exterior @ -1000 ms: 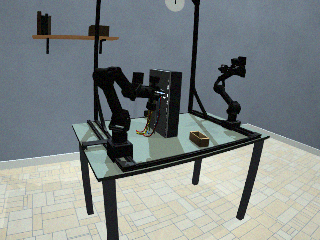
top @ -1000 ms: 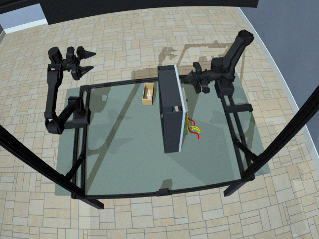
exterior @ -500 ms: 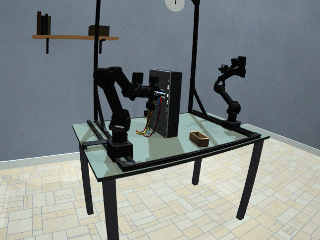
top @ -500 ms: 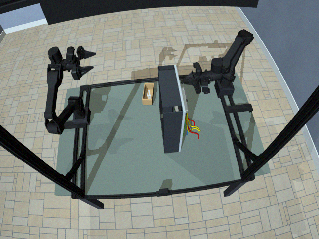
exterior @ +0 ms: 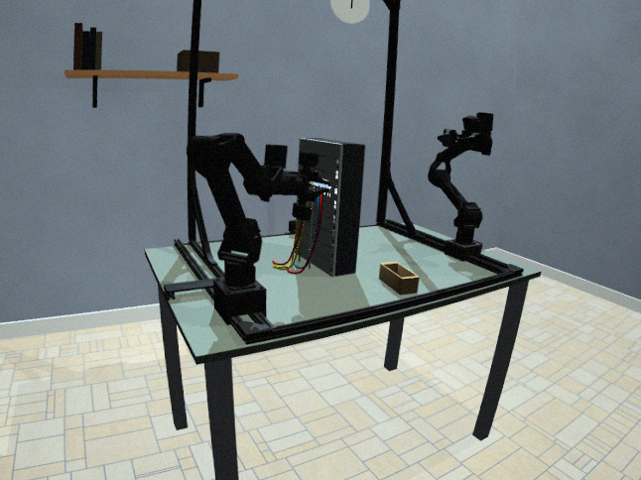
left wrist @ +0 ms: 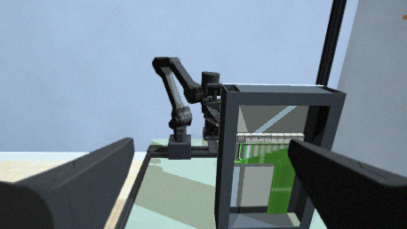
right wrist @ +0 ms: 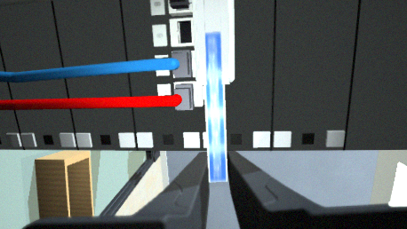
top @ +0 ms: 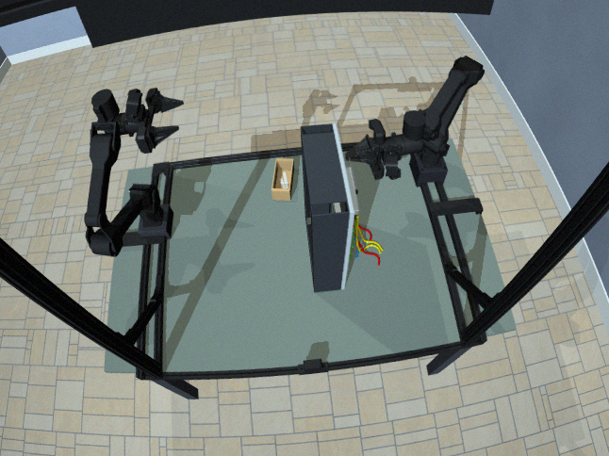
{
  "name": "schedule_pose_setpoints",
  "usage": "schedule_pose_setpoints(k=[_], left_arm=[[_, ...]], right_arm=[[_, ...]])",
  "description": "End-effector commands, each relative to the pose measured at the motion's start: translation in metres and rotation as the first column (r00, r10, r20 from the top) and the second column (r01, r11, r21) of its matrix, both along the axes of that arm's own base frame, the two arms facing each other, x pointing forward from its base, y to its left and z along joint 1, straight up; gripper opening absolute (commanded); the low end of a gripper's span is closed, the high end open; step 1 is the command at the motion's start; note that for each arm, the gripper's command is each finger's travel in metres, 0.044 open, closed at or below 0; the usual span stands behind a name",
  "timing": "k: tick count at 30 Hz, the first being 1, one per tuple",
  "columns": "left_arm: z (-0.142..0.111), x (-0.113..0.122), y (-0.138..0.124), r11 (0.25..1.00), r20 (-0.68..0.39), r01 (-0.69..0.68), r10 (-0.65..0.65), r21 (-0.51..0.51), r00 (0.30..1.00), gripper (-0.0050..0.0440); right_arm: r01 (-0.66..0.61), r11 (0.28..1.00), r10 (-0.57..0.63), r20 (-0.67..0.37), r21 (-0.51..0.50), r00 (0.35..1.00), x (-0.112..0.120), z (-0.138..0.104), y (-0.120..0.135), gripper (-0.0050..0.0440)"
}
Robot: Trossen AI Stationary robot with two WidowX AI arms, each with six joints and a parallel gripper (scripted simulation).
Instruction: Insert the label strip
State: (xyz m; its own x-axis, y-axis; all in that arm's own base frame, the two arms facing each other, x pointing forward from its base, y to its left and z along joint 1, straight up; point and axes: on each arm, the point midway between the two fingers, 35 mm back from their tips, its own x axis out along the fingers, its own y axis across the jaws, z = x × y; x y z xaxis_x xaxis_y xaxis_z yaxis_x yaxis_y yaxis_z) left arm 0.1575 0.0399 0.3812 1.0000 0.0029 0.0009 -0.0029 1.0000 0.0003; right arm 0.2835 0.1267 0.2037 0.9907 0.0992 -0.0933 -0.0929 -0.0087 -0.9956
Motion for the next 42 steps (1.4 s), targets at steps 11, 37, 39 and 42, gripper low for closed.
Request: schedule_pose_setpoints(k=[11,37,39,42], left_arm=[[0.002,0.0,0.0,1.0,0.0,0.003,-0.003,0.005,1.0,0.044],[0.002,0.0,0.0,1.0,0.0,0.003,-0.003,0.005,1.0,0.044],[0.002,0.0,0.0,1.0,0.0,0.003,-0.003,0.005,1.0,0.044],[0.002,0.0,0.0,1.0,0.0,0.003,-0.003,0.005,1.0,0.044]], right_arm=[[0.0,1.0,0.0,0.014,0.012,1.0,0.001,0.007,0.001,0.036],[0.002,1.0,-0.003,0.016,0.023,1.0,-0.024,0.006,0.017,0.02],[0.002,1.0,-0.003,0.016,0.023,1.0,-0.024,0.006,0.017,0.0152],[0.002,1.0,-0.003,0.016,0.023,1.0,-0.024,0.006,0.017,0.008]])
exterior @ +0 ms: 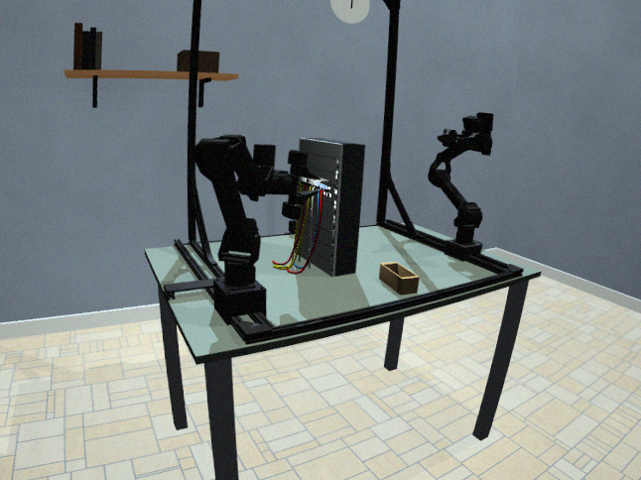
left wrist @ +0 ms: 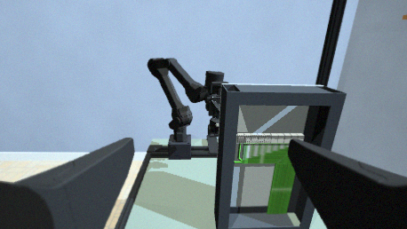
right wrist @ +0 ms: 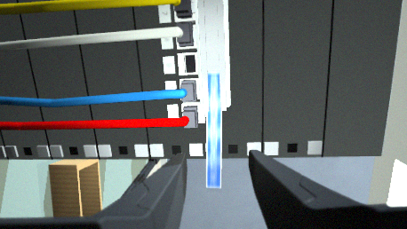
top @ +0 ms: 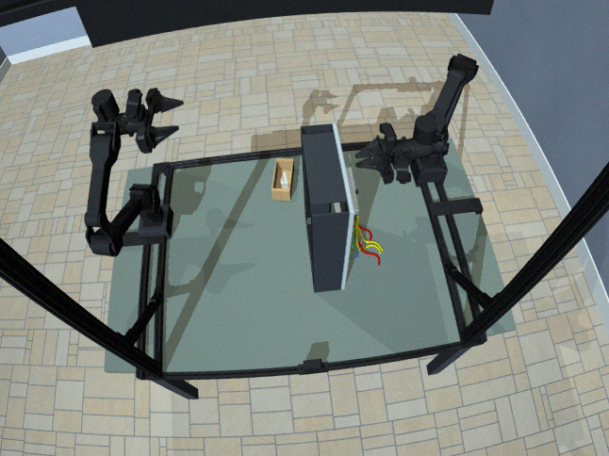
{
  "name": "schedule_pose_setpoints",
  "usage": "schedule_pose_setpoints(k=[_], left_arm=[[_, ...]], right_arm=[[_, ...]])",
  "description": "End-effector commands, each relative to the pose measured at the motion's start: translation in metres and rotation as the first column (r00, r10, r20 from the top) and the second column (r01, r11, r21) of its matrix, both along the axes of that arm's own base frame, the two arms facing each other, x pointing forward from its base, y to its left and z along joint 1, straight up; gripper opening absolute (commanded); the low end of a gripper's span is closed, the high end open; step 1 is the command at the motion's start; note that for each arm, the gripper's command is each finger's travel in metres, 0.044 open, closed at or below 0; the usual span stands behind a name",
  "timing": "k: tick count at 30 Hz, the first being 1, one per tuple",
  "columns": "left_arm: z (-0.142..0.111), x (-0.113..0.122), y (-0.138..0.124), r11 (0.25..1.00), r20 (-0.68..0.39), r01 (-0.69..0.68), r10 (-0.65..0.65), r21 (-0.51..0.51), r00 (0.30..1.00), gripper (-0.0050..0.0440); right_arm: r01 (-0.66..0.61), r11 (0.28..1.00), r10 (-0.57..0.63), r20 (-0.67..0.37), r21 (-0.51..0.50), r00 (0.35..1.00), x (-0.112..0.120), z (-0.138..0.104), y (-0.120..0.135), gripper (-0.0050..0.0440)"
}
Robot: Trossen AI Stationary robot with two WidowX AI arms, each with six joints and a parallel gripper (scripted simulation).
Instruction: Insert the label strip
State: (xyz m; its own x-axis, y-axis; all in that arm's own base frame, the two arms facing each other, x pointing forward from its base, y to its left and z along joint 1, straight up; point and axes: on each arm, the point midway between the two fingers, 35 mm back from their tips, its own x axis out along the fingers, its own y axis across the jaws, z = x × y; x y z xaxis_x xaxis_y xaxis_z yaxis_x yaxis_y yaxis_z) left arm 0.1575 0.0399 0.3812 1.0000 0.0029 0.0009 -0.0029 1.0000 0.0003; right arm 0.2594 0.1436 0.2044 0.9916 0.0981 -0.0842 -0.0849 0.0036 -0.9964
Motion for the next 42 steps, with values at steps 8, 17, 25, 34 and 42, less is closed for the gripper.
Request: schedule_pose_setpoints(k=[8,17,25,34,42], left_arm=[[0.002,0.0,0.0,1.0,0.0,0.003,-0.003,0.005,1.0,0.044],[0.002,0.0,0.0,1.0,0.0,0.003,-0.003,0.005,1.0,0.044],[0.002,0.0,0.0,1.0,0.0,0.003,-0.003,0.005,1.0,0.044],[0.002,0.0,0.0,1.0,0.0,0.003,-0.003,0.005,1.0,0.044],[0.002,0.0,0.0,1.0,0.0,0.003,-0.003,0.005,1.0,0.044]], right_arm=[[0.0,1.0,0.0,0.008,0.011,1.0,0.0,0.005,0.0,0.0],[0.009,0.999,-0.009,-0.001,0.045,1.0,-0.002,0.001,-0.002,0.0],[0.058,0.915,-0.047,-0.038,0.4,0.998,0.0,0.004,-0.007,-0.0001],[0.105,0.703,-0.062,-0.085,0.703,0.994,0.0,0.004,-0.011,-0.0005],[0.139,0.457,-0.063,-0.124,0.878,0.99,0.001,0.004,-0.014,-0.0043]])
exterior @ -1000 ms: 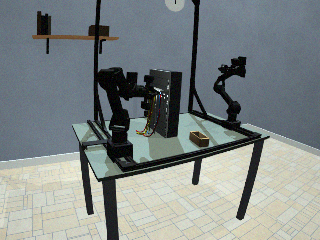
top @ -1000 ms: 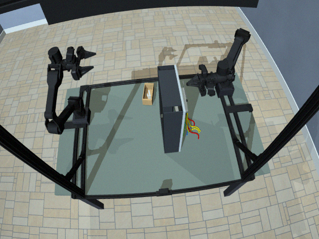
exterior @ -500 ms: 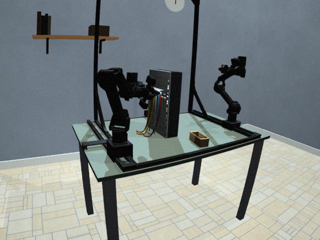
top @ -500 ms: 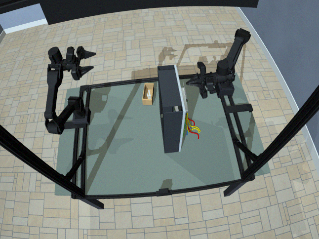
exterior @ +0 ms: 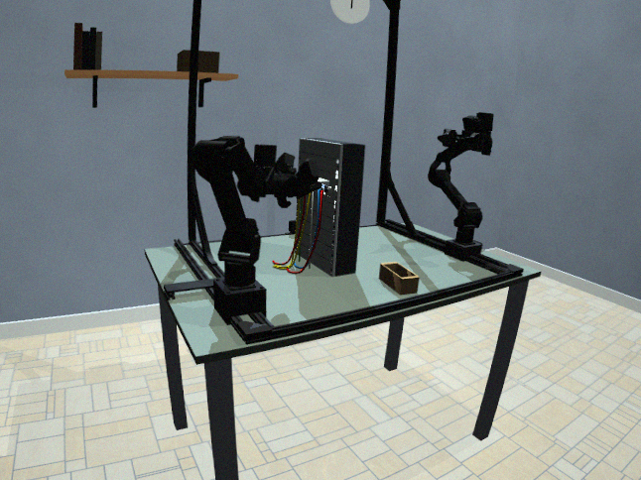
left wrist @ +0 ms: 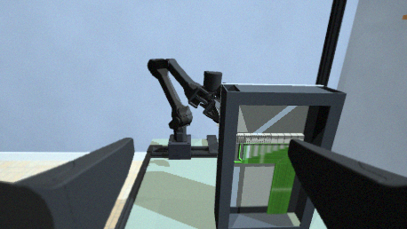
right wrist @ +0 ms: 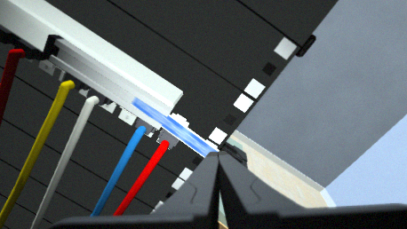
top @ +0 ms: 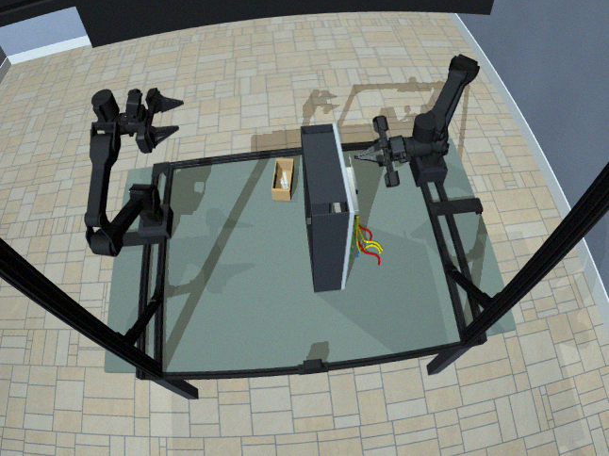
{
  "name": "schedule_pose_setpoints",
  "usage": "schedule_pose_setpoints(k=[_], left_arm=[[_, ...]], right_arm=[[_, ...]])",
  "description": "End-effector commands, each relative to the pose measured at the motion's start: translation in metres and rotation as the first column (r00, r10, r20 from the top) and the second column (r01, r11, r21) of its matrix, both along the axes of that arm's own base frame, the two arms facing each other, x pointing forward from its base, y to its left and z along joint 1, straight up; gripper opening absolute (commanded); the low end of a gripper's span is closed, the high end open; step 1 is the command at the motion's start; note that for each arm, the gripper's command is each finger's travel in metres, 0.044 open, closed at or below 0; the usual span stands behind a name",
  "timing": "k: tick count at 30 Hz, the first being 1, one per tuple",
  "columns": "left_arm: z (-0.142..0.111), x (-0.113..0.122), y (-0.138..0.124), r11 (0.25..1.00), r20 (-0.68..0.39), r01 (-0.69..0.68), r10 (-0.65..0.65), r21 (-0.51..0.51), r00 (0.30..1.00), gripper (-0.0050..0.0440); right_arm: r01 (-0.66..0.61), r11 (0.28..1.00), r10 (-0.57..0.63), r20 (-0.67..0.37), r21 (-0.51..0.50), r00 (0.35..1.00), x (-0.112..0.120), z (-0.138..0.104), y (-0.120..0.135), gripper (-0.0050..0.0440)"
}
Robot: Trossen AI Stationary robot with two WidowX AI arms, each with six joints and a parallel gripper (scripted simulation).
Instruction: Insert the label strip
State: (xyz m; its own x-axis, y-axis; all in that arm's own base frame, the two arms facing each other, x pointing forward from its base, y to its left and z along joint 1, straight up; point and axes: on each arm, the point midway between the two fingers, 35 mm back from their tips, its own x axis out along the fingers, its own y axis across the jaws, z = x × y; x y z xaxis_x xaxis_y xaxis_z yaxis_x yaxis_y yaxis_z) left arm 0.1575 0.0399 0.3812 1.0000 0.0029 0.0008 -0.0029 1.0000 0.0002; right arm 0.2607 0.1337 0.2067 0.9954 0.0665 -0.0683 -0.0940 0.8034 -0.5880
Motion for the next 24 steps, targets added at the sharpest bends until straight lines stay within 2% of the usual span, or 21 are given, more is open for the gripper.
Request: schedule_pose_setpoints(k=[1,6,11,13,14,24], left_arm=[[0.002,0.0,0.0,1.0,0.0,0.003,-0.003,0.006,1.0,0.044],[0.002,0.0,0.0,1.0,0.0,0.003,-0.003,0.006,1.0,0.044],[0.002,0.0,0.0,1.0,0.0,0.003,-0.003,0.006,1.0,0.044],[0.002,0.0,0.0,1.0,0.0,0.003,-0.003,0.006,1.0,0.044],[0.002,0.0,0.0,1.0,0.0,0.003,-0.003,0.006,1.0,0.044],[0.002,0.0,0.0,1.0,0.0,0.003,-0.003,0.006,1.0,0.044]], right_arm=[[0.027,0.978,-0.023,-0.021,0.206,1.0,0.0,0.003,-0.004,-0.005],[0.052,0.915,-0.039,-0.04,0.399,0.998,0.0,0.001,-0.007,-0.005],[0.076,0.813,-0.051,-0.058,0.578,0.997,0.0,0.002,-0.009,-0.005],[0.076,0.813,-0.051,-0.058,0.578,0.997,0.0,0.002,-0.009,-0.005],[0.084,0.75,-0.054,-0.067,0.656,0.996,0.0,0.003,-0.009,-0.005],[0.123,0.426,-0.064,-0.106,0.896,0.992,0.0,0.002,-0.014,-0.005]])
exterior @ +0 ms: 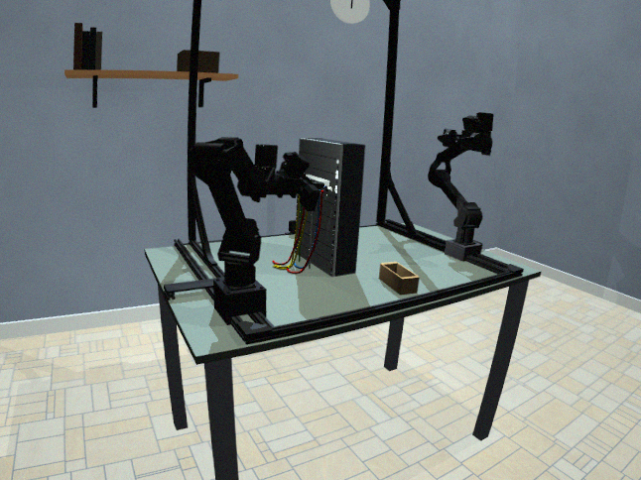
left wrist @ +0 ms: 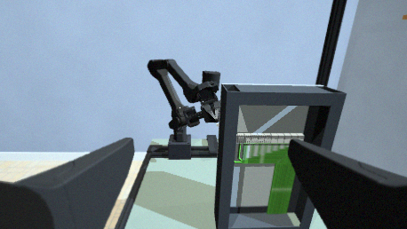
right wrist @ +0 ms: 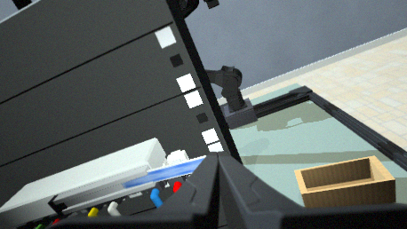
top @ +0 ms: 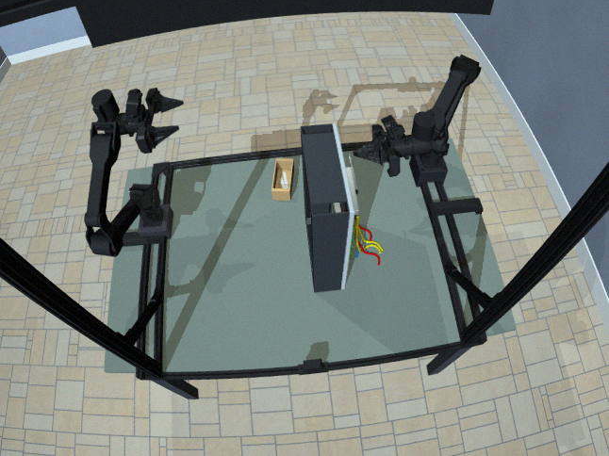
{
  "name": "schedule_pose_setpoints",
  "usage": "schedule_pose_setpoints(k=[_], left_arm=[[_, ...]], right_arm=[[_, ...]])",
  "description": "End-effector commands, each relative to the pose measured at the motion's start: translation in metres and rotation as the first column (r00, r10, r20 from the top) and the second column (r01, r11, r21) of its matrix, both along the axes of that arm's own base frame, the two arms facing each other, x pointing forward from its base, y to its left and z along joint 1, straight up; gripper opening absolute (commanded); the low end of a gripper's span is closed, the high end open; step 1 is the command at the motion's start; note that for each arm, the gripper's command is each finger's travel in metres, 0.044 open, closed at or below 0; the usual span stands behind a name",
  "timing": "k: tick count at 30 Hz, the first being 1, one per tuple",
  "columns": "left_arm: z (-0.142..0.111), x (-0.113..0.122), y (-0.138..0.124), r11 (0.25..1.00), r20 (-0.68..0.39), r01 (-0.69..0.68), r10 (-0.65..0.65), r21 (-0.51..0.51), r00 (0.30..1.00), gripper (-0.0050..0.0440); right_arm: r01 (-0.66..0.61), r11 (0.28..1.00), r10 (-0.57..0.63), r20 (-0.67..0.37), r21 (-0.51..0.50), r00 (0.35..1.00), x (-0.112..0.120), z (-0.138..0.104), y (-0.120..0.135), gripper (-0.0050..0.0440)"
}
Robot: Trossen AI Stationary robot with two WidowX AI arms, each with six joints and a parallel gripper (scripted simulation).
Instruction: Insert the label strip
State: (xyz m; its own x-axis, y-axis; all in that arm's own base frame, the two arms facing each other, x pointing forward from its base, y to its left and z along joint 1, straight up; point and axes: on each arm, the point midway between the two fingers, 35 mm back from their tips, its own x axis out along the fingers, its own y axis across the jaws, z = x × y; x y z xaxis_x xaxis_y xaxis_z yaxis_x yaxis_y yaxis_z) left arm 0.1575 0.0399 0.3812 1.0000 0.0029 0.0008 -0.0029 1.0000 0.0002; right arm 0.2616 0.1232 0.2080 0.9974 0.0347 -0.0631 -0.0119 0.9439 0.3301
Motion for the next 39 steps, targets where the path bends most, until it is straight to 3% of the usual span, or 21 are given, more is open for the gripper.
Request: schedule_pose_setpoints(k=[1,4,6,7,14,21,23,24,28,39], left_arm=[[0.002,0.0,0.0,1.0,0.0,0.003,-0.003,0.006,1.0,0.044],[0.002,0.0,0.0,1.0,0.0,0.003,-0.003,0.006,1.0,0.044],[0.002,0.0,0.0,1.0,0.0,0.003,-0.003,0.006,1.0,0.044],[0.002,0.0,0.0,1.0,0.0,0.003,-0.003,0.006,1.0,0.044],[0.002,0.0,0.0,1.0,0.0,0.003,-0.003,0.006,1.0,0.044],[0.002,0.0,0.0,1.0,0.0,0.003,-0.003,0.006,1.0,0.044],[0.002,0.0,0.0,1.0,0.0,0.003,-0.003,0.006,1.0,0.044],[0.002,0.0,0.0,1.0,0.0,0.003,-0.003,0.006,1.0,0.044],[0.002,0.0,0.0,1.0,0.0,0.003,-0.003,0.006,1.0,0.044],[0.002,0.0,0.0,1.0,0.0,0.003,-0.003,0.006,1.0,0.044]], right_arm=[[0.026,0.979,-0.022,-0.02,0.2,1.0,-0.001,0.001,-0.004,-0.005],[0.039,0.947,-0.032,-0.026,0.318,0.999,-0.001,0.001,-0.006,-0.005],[0.039,0.947,-0.032,-0.026,0.318,0.999,-0.001,0.001,-0.006,-0.005],[0.048,0.911,-0.038,-0.031,0.411,0.999,-0.001,0.001,-0.006,-0.005],[0.078,0.758,-0.06,-0.05,0.648,0.997,0.0,0.001,-0.01,-0.005],[0.098,0.54,-0.073,-0.07,0.836,0.995,0.0,0.001,-0.013,-0.005],[0.098,0.54,-0.073,-0.07,0.836,0.995,0.0,0.001,-0.013,-0.005],[0.102,0.463,-0.075,-0.076,0.881,0.994,0.0,0.001,-0.013,-0.005],[0.107,0.319,-0.079,-0.087,0.942,0.993,0.0,0.001,-0.015,-0.005],[0.102,0.307,-0.074,-0.083,0.946,0.994,0.01,0.005,-0.012,-0.005]])
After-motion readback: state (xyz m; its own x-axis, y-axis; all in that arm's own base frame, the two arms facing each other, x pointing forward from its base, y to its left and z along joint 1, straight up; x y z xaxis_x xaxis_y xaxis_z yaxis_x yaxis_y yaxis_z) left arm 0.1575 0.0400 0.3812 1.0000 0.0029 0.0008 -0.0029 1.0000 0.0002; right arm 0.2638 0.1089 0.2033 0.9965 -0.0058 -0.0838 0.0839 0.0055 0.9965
